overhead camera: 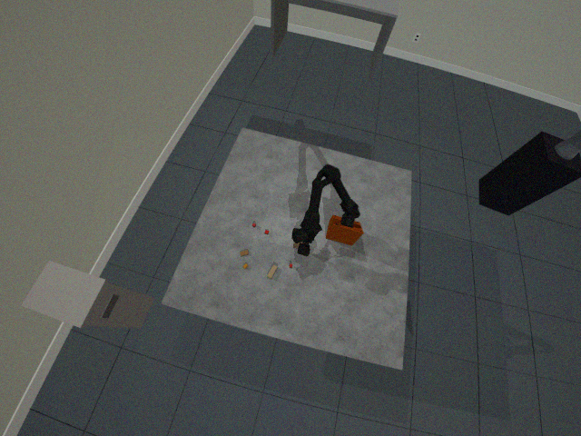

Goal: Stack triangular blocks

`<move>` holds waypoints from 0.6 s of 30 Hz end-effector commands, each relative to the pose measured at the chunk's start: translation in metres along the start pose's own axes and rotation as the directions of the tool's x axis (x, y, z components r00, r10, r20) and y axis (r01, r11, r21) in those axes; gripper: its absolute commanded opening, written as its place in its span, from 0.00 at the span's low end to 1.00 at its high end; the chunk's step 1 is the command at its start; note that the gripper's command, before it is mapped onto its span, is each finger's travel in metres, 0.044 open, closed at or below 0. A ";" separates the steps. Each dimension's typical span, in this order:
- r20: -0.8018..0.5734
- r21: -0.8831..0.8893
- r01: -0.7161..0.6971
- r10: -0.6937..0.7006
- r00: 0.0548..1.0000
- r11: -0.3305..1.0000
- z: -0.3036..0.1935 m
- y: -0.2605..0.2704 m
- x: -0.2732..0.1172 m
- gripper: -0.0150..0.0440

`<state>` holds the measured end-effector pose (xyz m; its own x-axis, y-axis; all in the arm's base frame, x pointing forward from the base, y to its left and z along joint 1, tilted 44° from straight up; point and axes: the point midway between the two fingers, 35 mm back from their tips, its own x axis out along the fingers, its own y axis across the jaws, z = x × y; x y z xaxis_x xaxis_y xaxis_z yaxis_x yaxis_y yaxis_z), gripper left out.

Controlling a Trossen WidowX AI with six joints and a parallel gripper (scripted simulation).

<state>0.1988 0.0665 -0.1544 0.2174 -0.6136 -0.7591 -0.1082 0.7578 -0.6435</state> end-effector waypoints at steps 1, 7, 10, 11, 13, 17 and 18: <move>0.000 0.000 0.000 0.000 1.000 1.000 0.000 0.000 0.000 0.48; 0.000 0.000 0.000 0.000 1.000 1.000 0.000 0.000 0.000 0.74; 0.000 0.000 0.000 0.000 1.000 1.000 0.000 0.000 0.000 0.88; 0.000 0.000 0.000 0.000 1.000 1.000 0.000 0.000 0.000 0.92; 0.000 0.000 0.000 0.000 1.000 1.000 0.000 0.000 0.000 1.00; 0.000 0.000 0.000 0.000 1.000 1.000 0.000 0.000 0.000 1.00; 0.000 0.000 0.000 0.000 1.000 1.000 0.000 0.000 0.000 1.00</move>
<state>0.1988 0.0664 -0.1544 0.2174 -0.6137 -0.7590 -0.1083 0.7576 -0.6436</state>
